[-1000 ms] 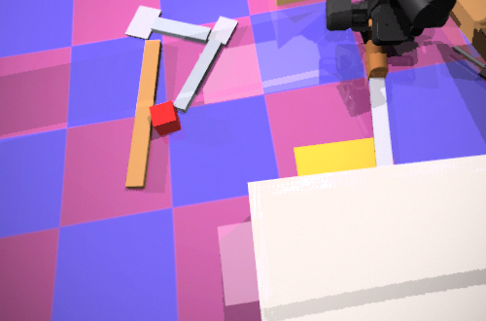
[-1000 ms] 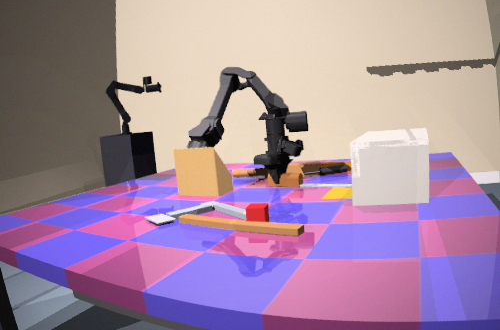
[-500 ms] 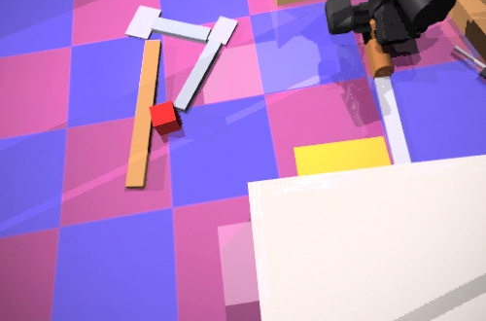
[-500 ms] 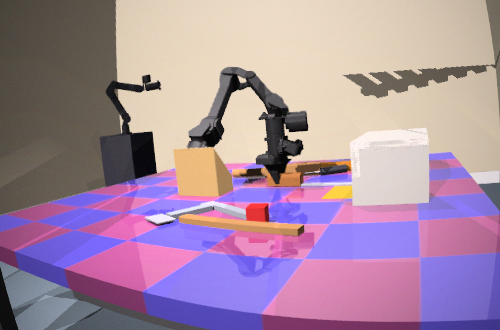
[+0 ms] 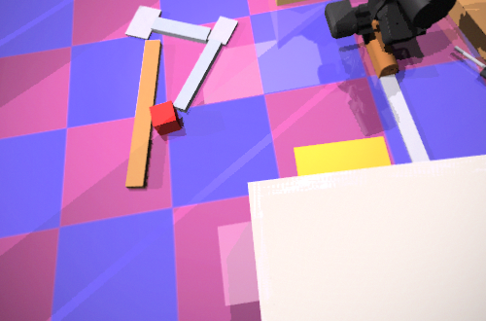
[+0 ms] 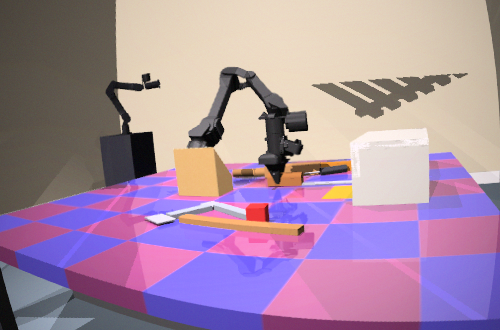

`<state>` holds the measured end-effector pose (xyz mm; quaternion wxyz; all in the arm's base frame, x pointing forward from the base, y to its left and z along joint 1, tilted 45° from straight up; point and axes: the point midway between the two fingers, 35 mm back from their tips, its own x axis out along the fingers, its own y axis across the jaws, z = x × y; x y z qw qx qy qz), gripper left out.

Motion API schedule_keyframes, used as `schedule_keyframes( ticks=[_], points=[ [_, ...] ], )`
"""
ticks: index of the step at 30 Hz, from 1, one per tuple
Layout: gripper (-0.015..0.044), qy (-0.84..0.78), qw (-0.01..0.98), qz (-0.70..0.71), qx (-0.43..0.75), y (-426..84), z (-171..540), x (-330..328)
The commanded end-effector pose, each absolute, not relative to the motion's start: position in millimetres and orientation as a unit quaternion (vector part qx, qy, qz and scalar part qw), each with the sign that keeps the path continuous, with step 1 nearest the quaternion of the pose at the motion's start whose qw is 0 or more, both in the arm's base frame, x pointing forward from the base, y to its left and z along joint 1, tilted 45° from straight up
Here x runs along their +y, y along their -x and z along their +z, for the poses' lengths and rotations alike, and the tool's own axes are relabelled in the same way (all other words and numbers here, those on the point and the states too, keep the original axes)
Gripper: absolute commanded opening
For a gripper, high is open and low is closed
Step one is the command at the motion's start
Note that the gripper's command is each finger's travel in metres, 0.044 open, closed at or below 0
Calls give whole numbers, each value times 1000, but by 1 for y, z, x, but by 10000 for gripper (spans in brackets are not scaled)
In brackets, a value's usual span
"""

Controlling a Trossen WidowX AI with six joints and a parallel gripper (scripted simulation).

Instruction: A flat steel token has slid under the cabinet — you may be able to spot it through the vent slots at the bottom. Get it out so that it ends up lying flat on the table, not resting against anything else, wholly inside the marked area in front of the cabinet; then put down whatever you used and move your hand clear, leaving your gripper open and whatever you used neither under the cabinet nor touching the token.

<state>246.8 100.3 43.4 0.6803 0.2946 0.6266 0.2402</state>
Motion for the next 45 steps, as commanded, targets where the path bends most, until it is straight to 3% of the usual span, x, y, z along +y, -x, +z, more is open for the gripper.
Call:
schedule_keyframes(
  ticks=[1,45],
  points=[
    [0,-282,686,254,620,-247,45,101],
    [0,-159,725,357,568,-247,46,101]
  ],
)
